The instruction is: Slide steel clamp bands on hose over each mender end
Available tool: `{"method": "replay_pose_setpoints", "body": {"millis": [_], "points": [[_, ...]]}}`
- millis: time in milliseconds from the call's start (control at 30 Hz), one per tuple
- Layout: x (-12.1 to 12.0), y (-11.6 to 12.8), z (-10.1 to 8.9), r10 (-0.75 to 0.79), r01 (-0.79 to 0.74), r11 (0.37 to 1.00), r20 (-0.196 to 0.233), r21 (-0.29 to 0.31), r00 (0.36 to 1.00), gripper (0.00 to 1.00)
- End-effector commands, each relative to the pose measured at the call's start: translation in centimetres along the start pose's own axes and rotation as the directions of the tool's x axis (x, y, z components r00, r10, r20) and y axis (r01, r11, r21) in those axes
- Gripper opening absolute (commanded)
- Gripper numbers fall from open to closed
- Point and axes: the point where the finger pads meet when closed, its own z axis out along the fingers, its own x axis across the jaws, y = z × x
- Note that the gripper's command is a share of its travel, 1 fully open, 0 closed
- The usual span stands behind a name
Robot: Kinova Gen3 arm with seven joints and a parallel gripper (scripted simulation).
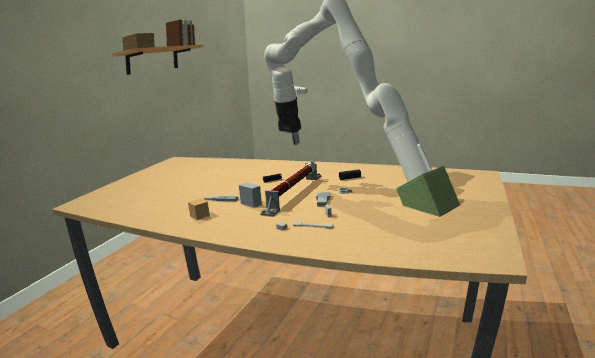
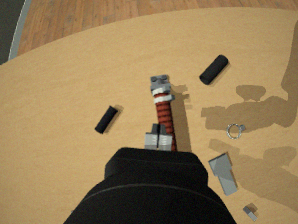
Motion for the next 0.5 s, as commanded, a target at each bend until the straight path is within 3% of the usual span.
{"method": "replay_pose_setpoints", "body": {"millis": [0,100,133,433,467], "points": [[0.06,-0.56,0.17,-0.007,0.007,1.000,-0.008,-0.003,1.000,0.00],[0.12,-0.62,0.17,0.009,-0.009,1.000,-0.009,-0.001,1.000,0.00],[0.02,-0.59,0.39,-0.019,0.018,1.000,-0.013,-0.025,1.000,0.00],[-0.01,-1.04,0.36,-0.005,0.005,1.000,-0.012,-0.011,1.000,0.00],[-0.11,-1.00,0.57,-0.033,0.032,0.999,-0.015,-0.034,0.999,0.00]]}}
